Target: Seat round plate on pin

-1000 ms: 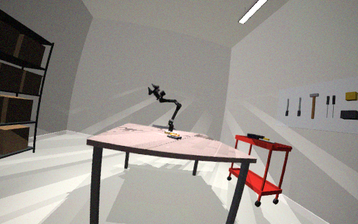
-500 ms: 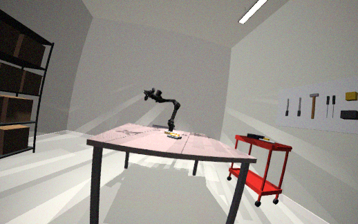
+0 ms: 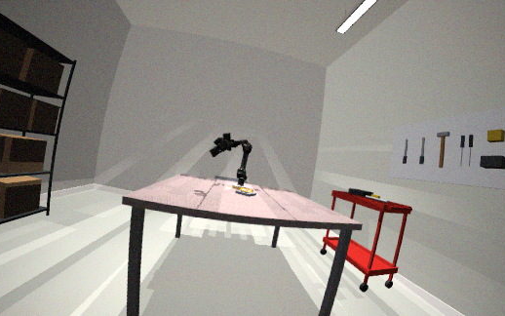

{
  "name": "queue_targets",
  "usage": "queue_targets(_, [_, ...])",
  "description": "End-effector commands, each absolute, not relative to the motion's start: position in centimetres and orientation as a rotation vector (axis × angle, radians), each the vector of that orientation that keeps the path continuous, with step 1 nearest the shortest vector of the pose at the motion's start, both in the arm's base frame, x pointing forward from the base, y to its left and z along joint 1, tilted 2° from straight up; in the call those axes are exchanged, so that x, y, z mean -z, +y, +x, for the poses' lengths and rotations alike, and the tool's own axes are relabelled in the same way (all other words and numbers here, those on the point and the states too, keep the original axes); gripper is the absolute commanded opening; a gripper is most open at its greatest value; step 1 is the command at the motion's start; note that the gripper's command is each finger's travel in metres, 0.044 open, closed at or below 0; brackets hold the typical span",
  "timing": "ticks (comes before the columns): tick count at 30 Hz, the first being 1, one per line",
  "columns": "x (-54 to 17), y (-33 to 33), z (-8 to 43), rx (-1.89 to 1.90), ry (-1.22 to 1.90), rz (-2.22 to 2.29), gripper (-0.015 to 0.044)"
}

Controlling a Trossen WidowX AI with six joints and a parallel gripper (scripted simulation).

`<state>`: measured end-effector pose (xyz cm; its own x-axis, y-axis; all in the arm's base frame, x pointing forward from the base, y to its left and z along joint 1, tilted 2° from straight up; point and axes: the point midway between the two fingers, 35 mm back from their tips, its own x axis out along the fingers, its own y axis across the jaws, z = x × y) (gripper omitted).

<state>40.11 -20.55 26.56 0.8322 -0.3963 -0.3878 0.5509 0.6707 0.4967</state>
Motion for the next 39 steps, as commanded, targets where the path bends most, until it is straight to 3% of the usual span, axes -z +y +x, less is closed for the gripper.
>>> queue_targets(1, [-23.0,-14.1,42.1,0.425,0.489,0.563,0.0])
queue_targets(6, [-18.3,-6.6,42.0,0.29,0.774,0.455,0.0])
queue_targets(12, [-13.1,2.7,38.5,0.093,1.142,0.251,0.0])
queue_targets(18, [-9.4,10.9,30.7,-0.143,1.532,-0.076,0.0])
queue_targets(39, [-4.4,11.8,29.4,-0.169,1.574,-0.119,0.0])
